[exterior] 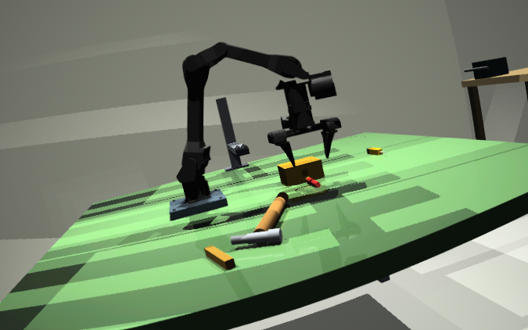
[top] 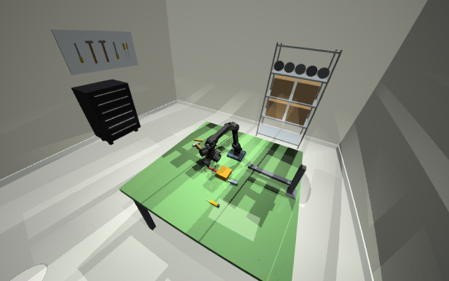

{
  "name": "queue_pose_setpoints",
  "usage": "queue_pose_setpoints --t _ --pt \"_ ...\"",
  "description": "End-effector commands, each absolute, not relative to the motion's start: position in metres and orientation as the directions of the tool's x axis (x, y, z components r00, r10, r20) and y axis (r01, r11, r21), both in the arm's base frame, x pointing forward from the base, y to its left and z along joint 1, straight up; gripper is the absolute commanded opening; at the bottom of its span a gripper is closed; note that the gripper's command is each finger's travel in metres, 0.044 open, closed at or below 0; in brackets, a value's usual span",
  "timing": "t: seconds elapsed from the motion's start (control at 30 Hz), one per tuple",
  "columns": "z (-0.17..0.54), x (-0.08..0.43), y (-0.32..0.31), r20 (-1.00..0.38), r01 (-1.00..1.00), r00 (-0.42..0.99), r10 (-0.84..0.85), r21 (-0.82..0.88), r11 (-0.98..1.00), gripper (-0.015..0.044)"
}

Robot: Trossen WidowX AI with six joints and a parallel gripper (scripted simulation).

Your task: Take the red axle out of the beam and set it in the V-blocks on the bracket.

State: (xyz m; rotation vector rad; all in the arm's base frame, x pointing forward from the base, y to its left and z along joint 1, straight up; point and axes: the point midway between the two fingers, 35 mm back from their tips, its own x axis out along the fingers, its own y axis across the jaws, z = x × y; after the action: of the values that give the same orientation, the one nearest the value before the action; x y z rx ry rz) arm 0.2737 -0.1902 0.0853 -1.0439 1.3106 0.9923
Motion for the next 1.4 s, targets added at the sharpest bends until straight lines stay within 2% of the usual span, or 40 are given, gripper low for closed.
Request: queue_pose_setpoints --t 0.0,1.37 --pt "0.09 0.278 -0.169 -0.999 -0.968 0.027 -0.021 -0.031 0.251 0.044" --pt "0.028 0.28 -0.171 -0.999 -0.968 0.027 -0.021 -0.031 0.251 0.044"
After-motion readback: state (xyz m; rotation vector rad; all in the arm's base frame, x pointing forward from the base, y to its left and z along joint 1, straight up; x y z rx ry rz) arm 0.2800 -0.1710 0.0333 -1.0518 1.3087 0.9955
